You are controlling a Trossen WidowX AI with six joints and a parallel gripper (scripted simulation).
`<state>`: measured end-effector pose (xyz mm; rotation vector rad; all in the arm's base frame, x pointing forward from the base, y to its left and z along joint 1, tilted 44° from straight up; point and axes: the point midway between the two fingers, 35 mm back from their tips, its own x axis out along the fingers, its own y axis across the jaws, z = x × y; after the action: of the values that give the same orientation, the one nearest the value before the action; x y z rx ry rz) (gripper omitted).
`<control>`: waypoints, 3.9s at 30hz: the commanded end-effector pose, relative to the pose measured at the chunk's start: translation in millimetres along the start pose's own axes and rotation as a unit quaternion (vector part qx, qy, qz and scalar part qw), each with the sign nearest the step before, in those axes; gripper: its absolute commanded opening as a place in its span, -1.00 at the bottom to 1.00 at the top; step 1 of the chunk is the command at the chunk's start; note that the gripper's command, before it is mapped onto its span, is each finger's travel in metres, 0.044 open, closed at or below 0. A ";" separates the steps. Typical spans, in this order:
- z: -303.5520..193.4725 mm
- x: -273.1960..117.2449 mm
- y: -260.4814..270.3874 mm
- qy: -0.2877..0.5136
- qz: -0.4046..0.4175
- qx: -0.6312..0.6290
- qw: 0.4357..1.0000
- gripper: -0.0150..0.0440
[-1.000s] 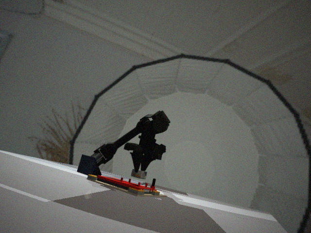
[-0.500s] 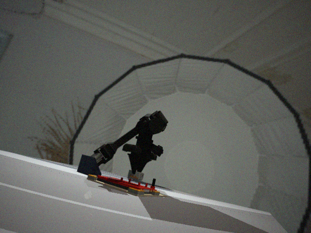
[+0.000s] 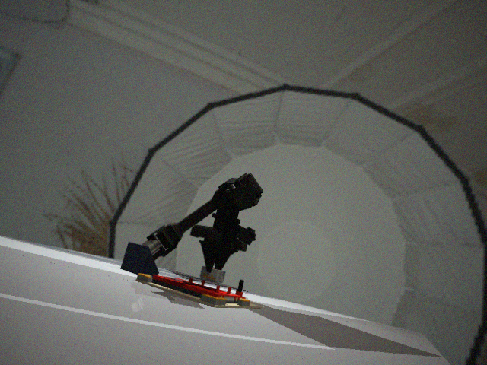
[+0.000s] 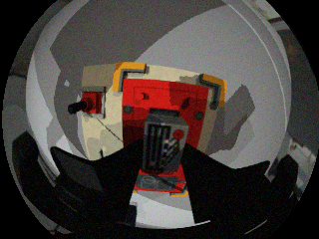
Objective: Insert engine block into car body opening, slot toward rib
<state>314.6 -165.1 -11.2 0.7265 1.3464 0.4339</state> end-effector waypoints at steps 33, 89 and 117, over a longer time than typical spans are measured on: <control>0.2 -0.4 -1.7 0.000 -0.002 -0.027 1.000 0.04; 0.2 8.1 -1.6 0.000 -0.002 -0.012 1.000 0.04; 0.4 12.8 -1.5 0.000 -0.002 -0.007 1.000 0.04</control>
<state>316.8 -158.3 -20.9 0.7058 1.3446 0.4437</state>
